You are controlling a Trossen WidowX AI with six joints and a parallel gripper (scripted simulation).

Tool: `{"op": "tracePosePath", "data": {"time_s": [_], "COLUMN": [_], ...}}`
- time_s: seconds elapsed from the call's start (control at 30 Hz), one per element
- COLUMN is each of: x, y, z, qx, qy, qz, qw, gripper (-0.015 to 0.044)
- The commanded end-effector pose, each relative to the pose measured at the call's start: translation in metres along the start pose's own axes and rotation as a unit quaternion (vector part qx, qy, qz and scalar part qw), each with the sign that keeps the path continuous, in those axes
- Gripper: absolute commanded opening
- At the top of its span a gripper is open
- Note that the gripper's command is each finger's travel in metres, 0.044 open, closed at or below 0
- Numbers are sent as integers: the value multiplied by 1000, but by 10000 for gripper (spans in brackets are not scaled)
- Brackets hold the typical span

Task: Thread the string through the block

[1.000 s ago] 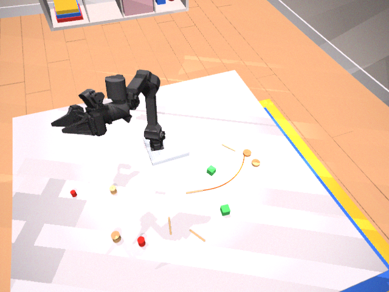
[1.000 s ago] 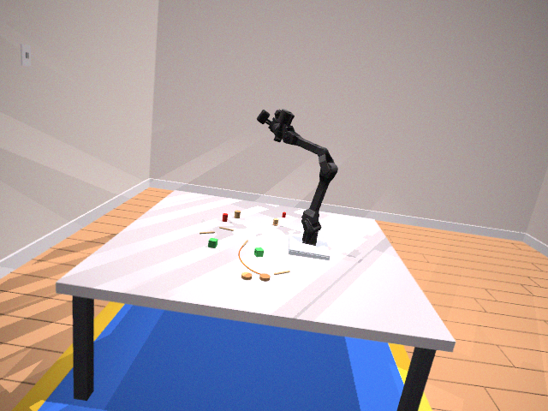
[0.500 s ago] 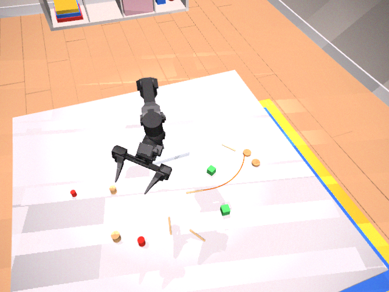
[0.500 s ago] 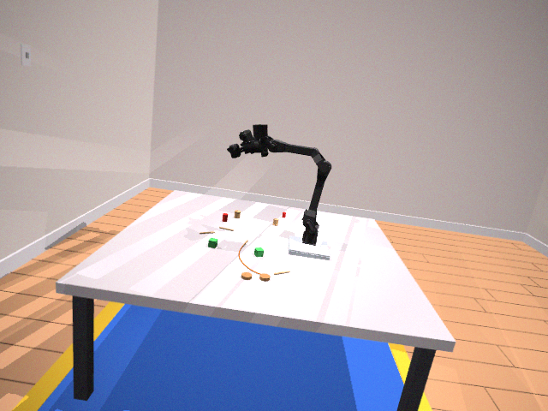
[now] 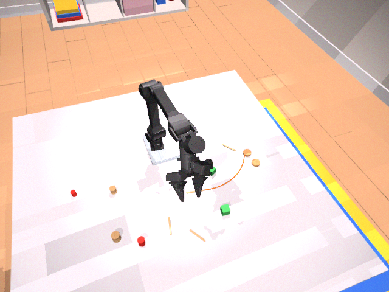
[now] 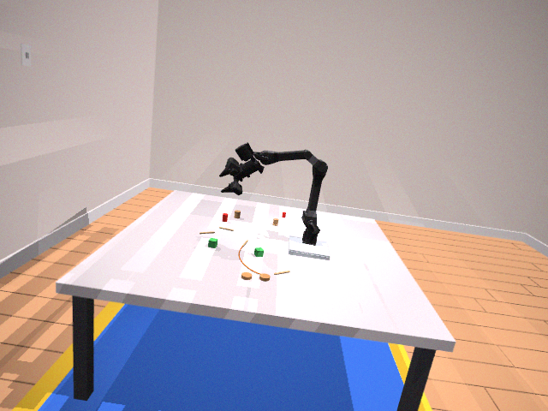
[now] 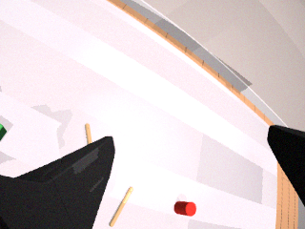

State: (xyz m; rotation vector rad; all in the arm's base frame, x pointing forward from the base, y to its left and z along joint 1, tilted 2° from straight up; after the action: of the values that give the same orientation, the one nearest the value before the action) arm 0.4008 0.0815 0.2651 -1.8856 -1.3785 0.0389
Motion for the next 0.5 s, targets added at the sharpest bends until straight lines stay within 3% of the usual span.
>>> {"op": "tracePosePath", "data": {"time_s": [0.0, 0.23, 0.47], "x": [8, 12, -11], "y": [3, -13, -54], "z": [48, 158, 256], "qx": [75, 241, 385], "qy": [-111, -377, -603], "qz": [-5, -43, -110], "qw": [991, 894, 690], "gripper": [440, 440, 440]}}
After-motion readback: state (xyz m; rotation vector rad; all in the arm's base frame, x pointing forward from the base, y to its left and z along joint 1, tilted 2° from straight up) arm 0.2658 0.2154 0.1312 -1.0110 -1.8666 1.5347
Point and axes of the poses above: the point midway between the two fingers, 35 mm back from their tips, its own y axis out along the fingers, its own z axis across the jaws, x = y × z, the point moved 3 cm from there along -y, back along the fingers, and after that the axes turned 10 degrees about -y, right-handed, at the moved point
